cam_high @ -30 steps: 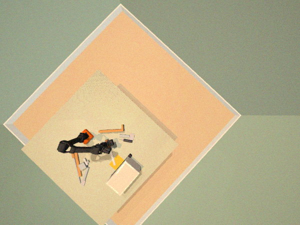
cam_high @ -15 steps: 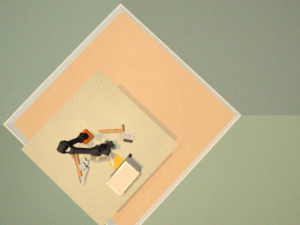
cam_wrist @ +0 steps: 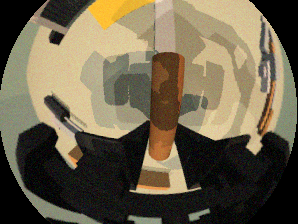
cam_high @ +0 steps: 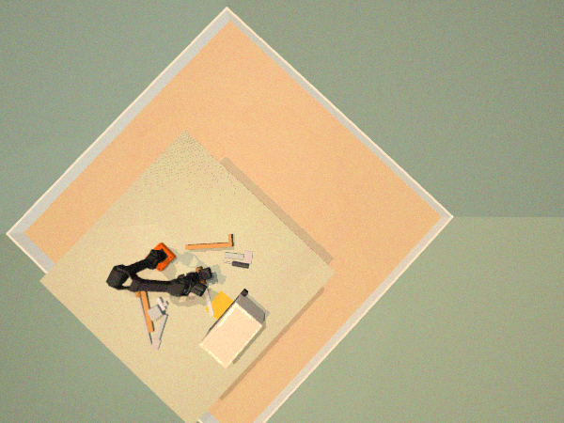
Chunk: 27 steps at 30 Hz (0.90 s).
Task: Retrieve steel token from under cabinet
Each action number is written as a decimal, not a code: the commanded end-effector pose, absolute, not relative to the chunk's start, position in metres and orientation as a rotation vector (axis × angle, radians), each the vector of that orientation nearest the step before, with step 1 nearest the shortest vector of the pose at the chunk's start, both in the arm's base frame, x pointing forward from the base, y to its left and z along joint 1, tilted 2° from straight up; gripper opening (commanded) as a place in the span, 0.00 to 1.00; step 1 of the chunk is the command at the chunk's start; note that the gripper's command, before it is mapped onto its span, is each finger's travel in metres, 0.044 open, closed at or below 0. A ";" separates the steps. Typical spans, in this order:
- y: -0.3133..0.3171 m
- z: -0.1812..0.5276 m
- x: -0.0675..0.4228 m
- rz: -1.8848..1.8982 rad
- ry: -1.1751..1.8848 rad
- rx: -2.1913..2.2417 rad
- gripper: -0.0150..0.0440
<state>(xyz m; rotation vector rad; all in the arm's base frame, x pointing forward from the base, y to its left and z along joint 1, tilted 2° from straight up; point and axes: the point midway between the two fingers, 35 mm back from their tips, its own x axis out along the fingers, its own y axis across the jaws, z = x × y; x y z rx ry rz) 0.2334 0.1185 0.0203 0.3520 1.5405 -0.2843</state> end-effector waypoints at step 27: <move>0.091 0.020 0.247 -0.288 1.536 0.350 0.25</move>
